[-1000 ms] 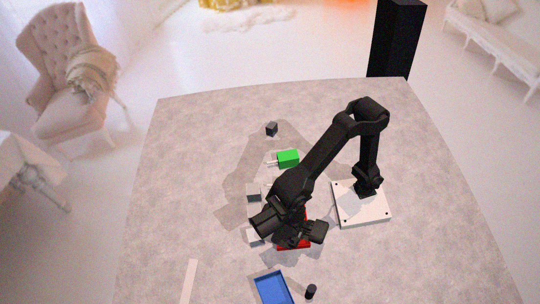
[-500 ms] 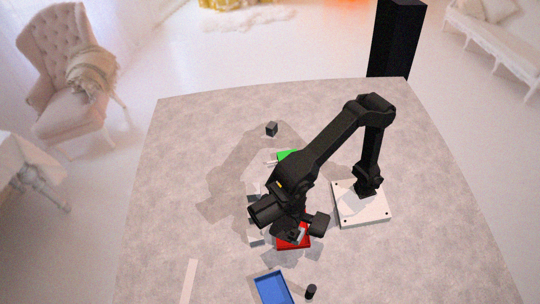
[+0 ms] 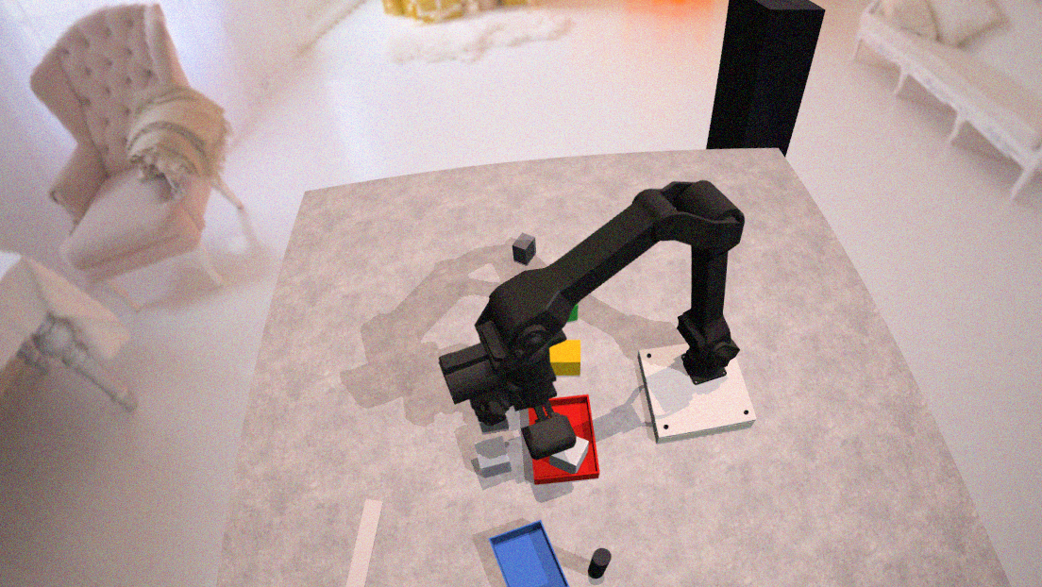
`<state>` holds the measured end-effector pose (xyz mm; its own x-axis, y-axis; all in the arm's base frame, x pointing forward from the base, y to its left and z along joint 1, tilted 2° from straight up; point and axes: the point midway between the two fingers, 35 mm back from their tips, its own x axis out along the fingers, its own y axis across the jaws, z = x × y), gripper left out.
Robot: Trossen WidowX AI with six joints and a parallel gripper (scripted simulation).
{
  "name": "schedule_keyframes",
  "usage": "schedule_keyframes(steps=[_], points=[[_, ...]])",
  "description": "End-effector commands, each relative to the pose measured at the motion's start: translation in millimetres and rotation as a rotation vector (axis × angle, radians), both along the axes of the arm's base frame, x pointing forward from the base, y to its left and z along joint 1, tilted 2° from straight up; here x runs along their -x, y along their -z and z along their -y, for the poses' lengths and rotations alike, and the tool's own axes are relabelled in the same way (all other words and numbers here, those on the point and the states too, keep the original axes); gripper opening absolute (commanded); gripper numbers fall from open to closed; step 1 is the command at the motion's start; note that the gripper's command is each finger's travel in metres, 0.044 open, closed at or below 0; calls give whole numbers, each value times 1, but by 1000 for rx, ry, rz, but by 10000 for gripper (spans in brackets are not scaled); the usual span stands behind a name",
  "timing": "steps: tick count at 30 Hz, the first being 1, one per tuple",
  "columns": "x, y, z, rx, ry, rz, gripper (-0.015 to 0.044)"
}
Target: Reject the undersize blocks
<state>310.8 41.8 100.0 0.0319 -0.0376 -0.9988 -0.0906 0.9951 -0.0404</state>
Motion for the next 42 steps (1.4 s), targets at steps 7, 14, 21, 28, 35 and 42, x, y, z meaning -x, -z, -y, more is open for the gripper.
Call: schedule_keyframes(steps=[7, 14, 21, 28, 35, 42], points=[[2, 0, -3, 0, -25, -2, 115], [2, 0, -3, 0, -25, -2, 0], [2, 0, -3, 0, -25, -2, 0], [1, 0, -3, 0, -17, -1, 105], [1, 0, -3, 0, -17, -1, 289], [-9, -3, 5, -9, 257, 12, 325]])
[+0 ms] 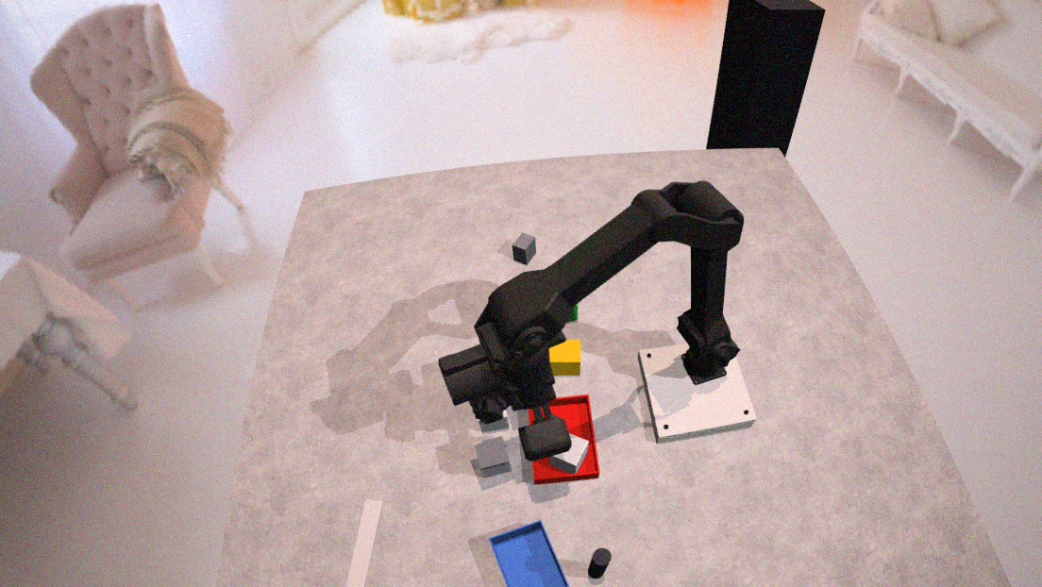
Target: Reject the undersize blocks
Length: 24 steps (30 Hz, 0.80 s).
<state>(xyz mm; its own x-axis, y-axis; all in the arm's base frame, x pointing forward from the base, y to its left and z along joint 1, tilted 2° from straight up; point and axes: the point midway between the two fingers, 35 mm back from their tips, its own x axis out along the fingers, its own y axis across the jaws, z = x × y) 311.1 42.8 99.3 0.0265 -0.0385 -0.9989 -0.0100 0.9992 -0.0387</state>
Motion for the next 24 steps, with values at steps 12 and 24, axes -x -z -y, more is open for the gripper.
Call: schedule_keyframes(steps=[12, 24], points=[[-7, -1, 6, -4, 180, 7, 89], [-7, -1, 6, -4, 180, 7, 0]])
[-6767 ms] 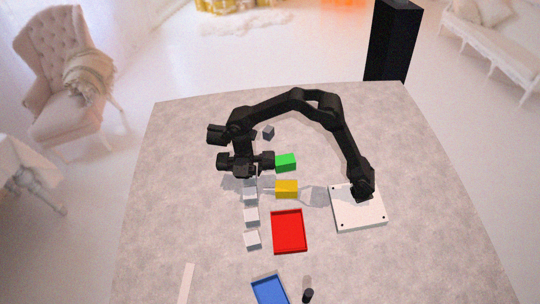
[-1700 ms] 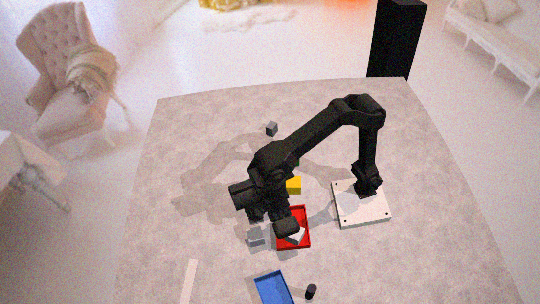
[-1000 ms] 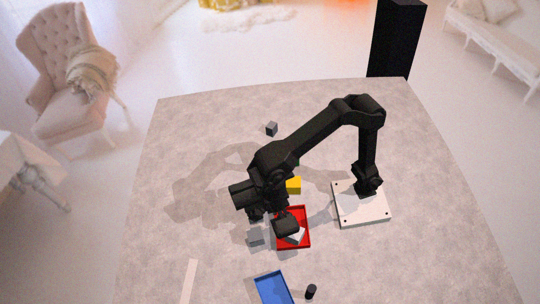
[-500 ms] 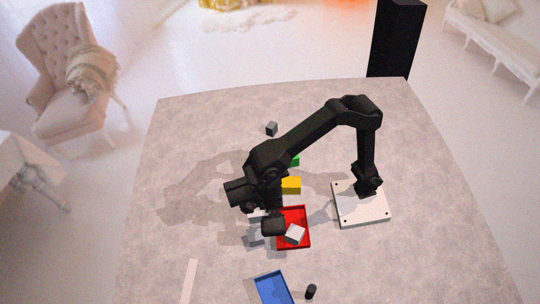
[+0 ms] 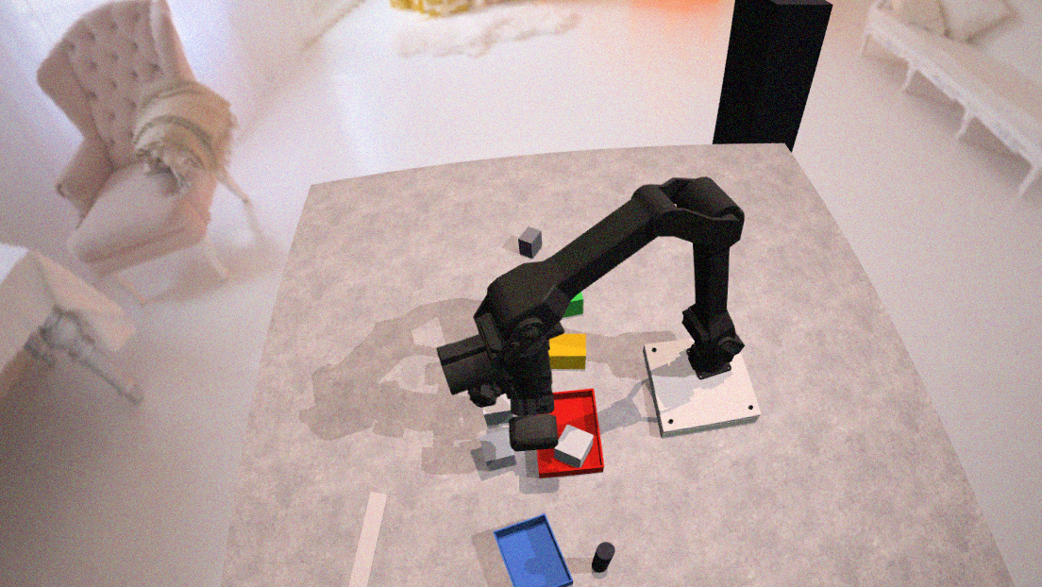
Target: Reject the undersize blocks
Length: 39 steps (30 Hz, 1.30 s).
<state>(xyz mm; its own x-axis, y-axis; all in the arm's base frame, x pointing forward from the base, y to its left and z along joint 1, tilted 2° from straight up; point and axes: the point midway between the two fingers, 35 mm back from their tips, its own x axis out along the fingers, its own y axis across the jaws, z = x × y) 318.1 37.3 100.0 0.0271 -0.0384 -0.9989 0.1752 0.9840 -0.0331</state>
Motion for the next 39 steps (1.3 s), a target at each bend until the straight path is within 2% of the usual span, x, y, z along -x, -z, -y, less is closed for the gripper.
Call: schedule_keyframes(steps=[1, 4, 18, 20, 24, 25, 26, 37, 39], points=[[0, 0, 0, 1, -6, -1, 0], [0, 0, 0, 0, 19, 0, 0], [0, 0, 0, 0, 4, 0, 368], [-3, -1, -1, -2, 62, 3, 325], [-21, -5, -8, -14, 408, 22, 325], [-21, -5, -8, -14, 411, 23, 325], [-10, 0, -4, -6, 241, 6, 299], [-10, 0, -4, -6, 241, 6, 10], [-10, 0, -4, -6, 241, 6, 0]])
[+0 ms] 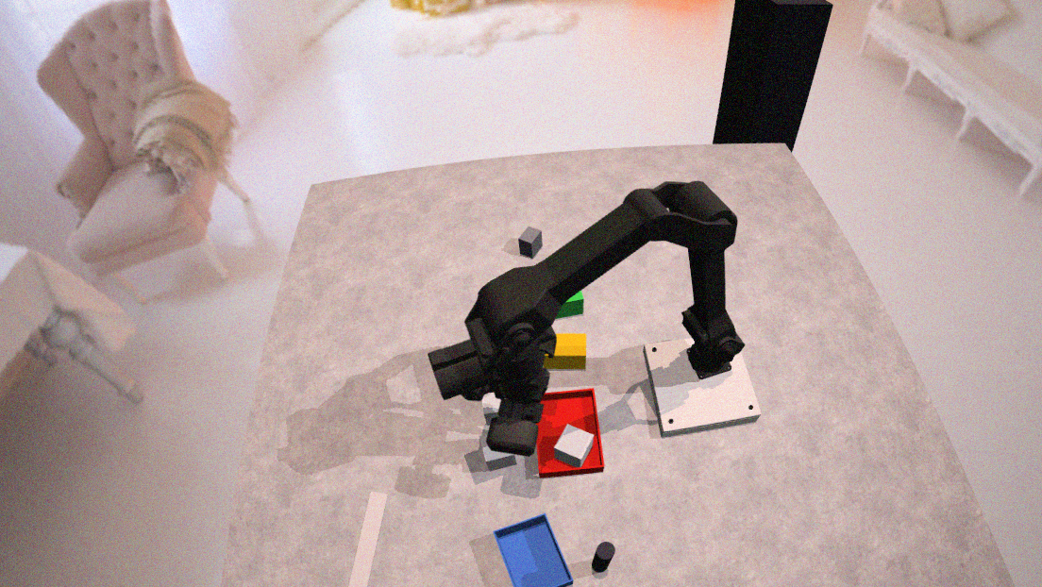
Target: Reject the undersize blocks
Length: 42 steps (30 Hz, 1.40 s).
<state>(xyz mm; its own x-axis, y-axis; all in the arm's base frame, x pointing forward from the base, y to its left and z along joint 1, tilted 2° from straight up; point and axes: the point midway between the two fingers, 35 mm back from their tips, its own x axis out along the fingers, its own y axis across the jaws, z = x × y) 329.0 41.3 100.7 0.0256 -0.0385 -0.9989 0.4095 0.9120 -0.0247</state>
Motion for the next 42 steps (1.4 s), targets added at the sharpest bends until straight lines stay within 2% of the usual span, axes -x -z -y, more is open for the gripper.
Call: schedule_keyframes(steps=[1, 11, 23, 26, 28, 39, 42], points=[[1, 0, 0, 0, -5, -2, 0], [0, 0, 0, 0, 17, -1, 0], [0, 0, 0, 0, 2, -1, 315], [3, -4, 2, -2, 71, 3, 394], [9, -12, 9, -5, 195, 8, 440], [86, -80, 57, -39, 1413, 63, 440], [101, -89, 63, -46, 1613, 72, 440]])
